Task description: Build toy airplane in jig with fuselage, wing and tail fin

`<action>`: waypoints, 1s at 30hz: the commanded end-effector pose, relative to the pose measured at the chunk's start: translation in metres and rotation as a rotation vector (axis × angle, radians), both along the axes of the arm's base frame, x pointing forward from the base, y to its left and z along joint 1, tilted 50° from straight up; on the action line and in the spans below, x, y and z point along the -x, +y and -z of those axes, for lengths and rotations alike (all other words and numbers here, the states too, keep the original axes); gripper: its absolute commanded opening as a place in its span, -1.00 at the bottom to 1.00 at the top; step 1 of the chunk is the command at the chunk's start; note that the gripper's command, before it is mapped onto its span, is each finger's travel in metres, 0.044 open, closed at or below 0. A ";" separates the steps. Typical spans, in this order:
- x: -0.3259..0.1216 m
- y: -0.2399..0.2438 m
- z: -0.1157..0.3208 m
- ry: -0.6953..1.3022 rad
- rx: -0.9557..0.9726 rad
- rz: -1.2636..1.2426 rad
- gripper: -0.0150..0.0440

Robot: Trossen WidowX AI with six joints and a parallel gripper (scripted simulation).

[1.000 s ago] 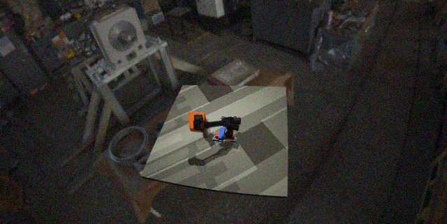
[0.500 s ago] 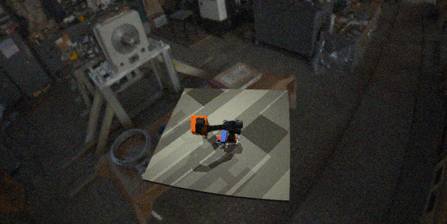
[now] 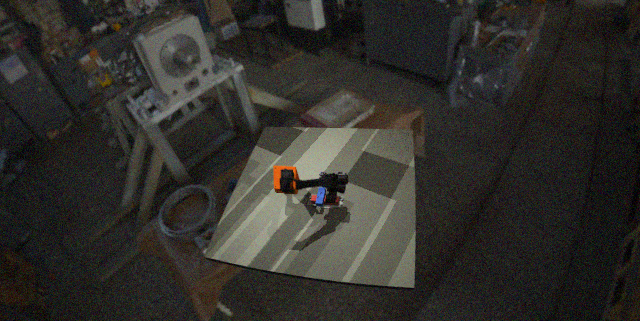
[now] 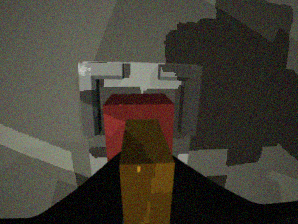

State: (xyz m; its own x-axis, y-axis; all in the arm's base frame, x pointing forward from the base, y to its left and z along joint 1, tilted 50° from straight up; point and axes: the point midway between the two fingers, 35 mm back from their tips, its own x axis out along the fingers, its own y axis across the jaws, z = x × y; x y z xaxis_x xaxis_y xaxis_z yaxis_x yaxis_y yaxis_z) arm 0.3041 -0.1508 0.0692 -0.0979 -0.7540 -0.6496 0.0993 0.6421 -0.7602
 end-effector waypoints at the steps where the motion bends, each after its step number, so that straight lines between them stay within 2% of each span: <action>1: 0.001 -0.001 0.001 0.005 0.001 0.000 -0.27; 4: 0.001 -0.001 0.001 0.005 0.001 0.000 -0.27; 13: 0.000 0.000 0.000 0.001 0.000 0.000 -0.49; 17: 0.000 0.000 0.000 0.001 0.000 0.000 -0.49; 27: 0.000 0.000 0.000 0.001 0.000 0.000 0.39; 30: 0.000 0.000 0.000 0.001 0.000 0.000 0.39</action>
State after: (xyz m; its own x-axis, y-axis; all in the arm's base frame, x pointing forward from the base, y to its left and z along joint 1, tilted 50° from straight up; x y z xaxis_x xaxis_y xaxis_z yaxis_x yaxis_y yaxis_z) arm 0.3041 -0.1511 0.0688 -0.0979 -0.7539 -0.6496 0.1003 0.6419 -0.7602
